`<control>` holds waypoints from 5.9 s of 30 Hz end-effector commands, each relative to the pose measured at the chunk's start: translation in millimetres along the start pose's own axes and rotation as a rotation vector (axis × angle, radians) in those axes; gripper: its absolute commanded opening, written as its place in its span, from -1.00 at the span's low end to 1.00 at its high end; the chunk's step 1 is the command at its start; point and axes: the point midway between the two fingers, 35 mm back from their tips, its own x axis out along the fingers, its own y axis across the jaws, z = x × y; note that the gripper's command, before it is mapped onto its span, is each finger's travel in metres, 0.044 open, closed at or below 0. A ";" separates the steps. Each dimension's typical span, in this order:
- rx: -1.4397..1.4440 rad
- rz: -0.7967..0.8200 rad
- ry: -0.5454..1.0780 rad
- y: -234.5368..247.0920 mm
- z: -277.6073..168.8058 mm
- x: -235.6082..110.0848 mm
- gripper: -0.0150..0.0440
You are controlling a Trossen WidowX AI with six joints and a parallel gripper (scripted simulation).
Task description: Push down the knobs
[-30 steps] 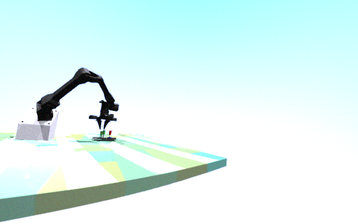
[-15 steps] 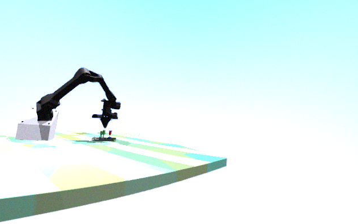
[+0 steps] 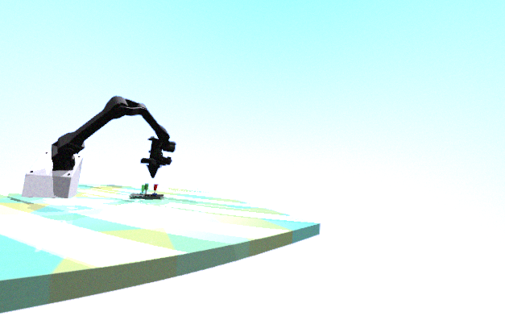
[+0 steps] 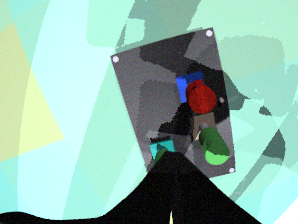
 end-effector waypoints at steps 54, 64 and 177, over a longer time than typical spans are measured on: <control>-0.481 -0.017 0.018 -17.3 27.4 25.2 -0.49; -0.481 -0.017 0.018 -17.4 27.3 27.9 -0.49; -0.481 -0.018 0.018 -18.1 27.1 51.1 -0.49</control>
